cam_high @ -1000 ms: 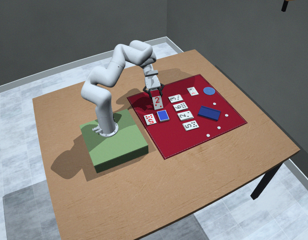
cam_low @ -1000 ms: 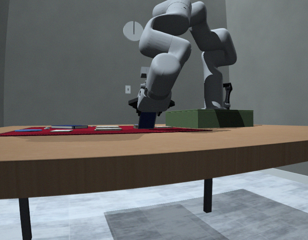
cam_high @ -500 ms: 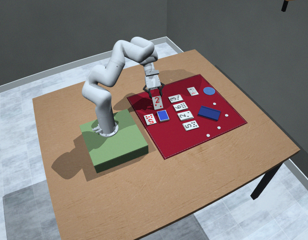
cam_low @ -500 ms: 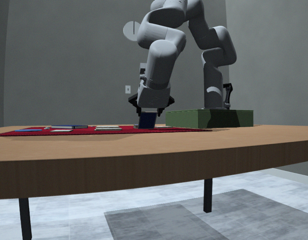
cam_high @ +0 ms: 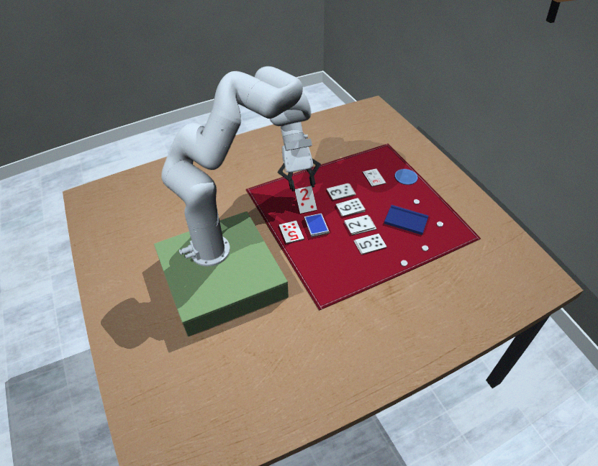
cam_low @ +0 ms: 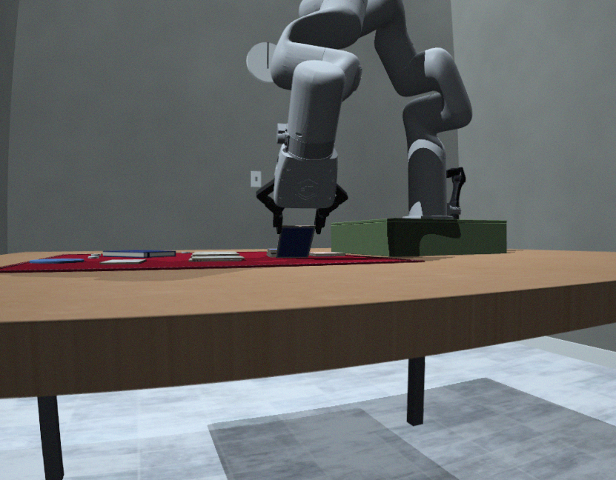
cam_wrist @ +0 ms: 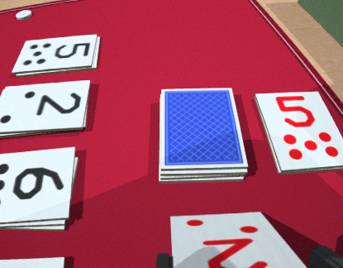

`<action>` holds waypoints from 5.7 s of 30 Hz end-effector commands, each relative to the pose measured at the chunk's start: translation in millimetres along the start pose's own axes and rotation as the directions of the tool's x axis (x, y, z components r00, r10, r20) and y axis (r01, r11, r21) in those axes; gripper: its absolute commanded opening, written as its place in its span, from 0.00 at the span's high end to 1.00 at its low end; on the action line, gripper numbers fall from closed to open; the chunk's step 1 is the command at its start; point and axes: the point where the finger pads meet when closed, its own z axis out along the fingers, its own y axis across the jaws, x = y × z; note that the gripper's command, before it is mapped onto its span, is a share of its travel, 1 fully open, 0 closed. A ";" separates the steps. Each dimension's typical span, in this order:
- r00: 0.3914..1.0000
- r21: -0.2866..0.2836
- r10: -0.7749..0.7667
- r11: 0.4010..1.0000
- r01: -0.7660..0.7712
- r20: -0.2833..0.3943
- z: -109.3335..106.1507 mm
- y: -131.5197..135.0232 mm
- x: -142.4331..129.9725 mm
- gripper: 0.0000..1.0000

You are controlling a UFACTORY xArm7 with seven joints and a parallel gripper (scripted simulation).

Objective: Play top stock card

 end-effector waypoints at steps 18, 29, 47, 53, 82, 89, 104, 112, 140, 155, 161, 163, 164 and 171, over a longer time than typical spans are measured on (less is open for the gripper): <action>0.907 -0.002 -0.001 1.000 0.001 0.421 2.6 -1.2 -3.9 0.26; 0.815 -0.005 0.000 1.000 0.003 0.579 5.6 -1.2 -5.7 0.26; 0.631 -0.009 0.002 1.000 0.007 0.776 11.4 -1.1 -9.0 0.26; 0.582 -0.009 0.003 1.000 0.008 0.813 12.9 -1.1 -9.8 0.26; 0.477 -0.011 0.005 1.000 0.010 0.879 16.2 -1.1 -11.6 0.26; 0.471 -0.011 0.005 1.000 0.010 0.882 16.2 -1.1 -11.6 0.26; 0.470 -0.011 0.005 1.000 0.010 0.882 16.3 -1.1 -11.6 0.26; 0.470 -0.011 0.005 1.000 0.010 0.882 16.3 -1.1 -11.6 0.26; 0.563 -0.010 0.004 1.000 0.008 0.826 19.4 -0.9 -21.0 0.26; 0.667 -0.008 0.002 1.000 0.006 0.745 24.2 -0.8 -31.8 0.26; 0.695 -0.008 0.002 1.000 0.006 0.719 26.0 -0.7 -34.8 0.26; 0.708 -0.008 0.002 1.000 0.006 0.706 26.8 -0.7 -36.2 0.26; 0.713 -0.008 0.001 1.000 0.005 0.701 27.2 -0.7 -36.8 0.26; 0.740 -0.007 0.001 1.000 0.005 0.672 29.1 -0.6 -39.7 0.26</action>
